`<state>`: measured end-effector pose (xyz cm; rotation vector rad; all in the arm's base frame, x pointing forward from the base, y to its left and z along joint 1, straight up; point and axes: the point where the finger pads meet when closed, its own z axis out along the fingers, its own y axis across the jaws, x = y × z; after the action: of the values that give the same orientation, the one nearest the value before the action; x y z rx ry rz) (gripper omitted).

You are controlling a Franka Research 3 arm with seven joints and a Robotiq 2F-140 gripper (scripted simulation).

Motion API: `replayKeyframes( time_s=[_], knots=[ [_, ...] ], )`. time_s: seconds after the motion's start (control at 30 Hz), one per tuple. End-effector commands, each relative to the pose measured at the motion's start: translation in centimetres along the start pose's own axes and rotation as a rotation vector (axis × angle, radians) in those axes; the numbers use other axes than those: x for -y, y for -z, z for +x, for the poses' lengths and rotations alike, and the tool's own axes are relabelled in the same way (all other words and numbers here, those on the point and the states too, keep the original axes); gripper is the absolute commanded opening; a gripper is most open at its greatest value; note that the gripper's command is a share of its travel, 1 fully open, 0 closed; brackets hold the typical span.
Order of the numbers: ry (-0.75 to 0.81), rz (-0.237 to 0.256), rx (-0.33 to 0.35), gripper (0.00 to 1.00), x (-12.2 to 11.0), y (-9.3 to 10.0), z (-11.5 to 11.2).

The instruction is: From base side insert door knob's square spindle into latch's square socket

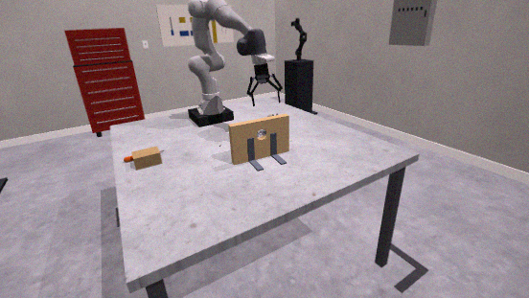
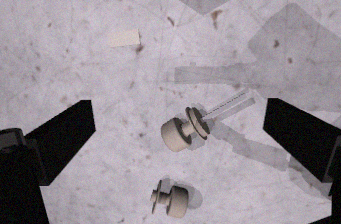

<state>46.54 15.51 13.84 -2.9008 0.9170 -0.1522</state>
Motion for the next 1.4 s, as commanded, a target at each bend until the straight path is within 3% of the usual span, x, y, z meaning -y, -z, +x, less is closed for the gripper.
replayKeyframes(
  time_s=[0.0,0.03,0.23,0.27,0.4,0.43,0.53,1.37],
  knots=[
    [0.125,-0.012,0.024,1.00,-0.4,-0.2,-0.3],
    [0.286,-0.044,0.049,1.00,0.5,-0.8,-3.8],
    [0.314,-0.048,0.054,1.00,0.5,-0.8,-3.8],
    [0.454,-0.075,0.077,1.00,1.0,-1.2,-6.3],
    [0.454,-0.075,0.077,1.00,1.0,-1.2,-6.3],
    [0.540,-0.091,0.091,1.00,1.2,-1.4,-7.8],
    [0.577,-0.099,0.097,1.00,1.3,-1.5,-8.4],
    [0.583,-0.100,0.098,1.00,1.3,-1.5,-8.5]
  ],
)
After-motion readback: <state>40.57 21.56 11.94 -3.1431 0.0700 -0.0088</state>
